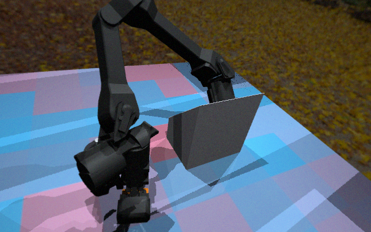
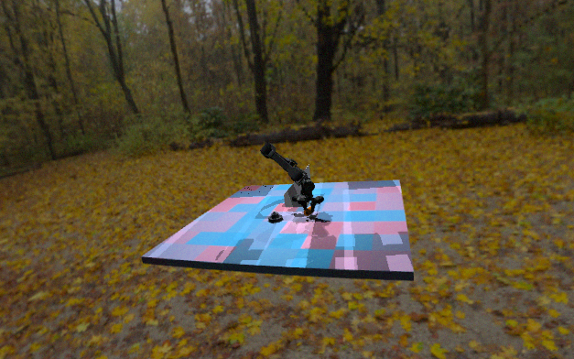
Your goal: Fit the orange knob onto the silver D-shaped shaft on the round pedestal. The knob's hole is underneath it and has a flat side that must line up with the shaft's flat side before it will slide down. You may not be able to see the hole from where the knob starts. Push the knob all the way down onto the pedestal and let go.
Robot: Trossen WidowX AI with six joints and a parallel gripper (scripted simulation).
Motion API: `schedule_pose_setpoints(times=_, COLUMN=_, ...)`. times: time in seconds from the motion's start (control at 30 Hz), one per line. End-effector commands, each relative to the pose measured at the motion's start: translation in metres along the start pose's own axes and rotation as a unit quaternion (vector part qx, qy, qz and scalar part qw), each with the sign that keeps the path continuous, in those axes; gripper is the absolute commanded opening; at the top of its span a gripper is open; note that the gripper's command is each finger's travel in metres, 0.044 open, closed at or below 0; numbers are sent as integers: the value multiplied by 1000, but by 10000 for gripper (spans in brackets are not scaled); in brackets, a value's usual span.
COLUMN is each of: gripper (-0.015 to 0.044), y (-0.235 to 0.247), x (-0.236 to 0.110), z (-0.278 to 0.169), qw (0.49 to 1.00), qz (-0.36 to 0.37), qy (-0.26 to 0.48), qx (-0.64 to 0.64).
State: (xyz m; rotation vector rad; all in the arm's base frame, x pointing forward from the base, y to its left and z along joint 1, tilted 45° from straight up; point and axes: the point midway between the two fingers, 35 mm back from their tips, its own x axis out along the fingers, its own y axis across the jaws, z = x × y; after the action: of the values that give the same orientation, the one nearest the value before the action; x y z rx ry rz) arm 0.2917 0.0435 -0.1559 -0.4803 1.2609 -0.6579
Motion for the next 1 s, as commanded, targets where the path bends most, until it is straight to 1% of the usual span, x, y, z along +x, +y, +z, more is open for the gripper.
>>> schedule_pose_setpoints(times=0.0, gripper=181, y=1, x=-1, z=0, qw=999, qz=2, qy=1, qx=43)
schedule_pose_setpoints(times=0.17, gripper=181, y=1, x=-1, z=0, qw=999, qz=2, qy=1, qx=55)
schedule_pose_setpoints(times=0.4, gripper=181, y=1, x=-1, z=0, qw=985, qz=2, qy=1, qx=173)
schedule_pose_setpoints(times=0.63, gripper=181, y=1, x=-1, z=0, qw=957, qz=2, qy=1, qx=289)
schedule_pose_setpoints(times=0.83, gripper=181, y=1, x=-1, z=0, qw=953, qz=2, qy=1, qx=303)
schedule_pose_setpoints(times=0.97, gripper=181, y=1, x=-1, z=0, qw=934, qz=2, qy=1, qx=358)
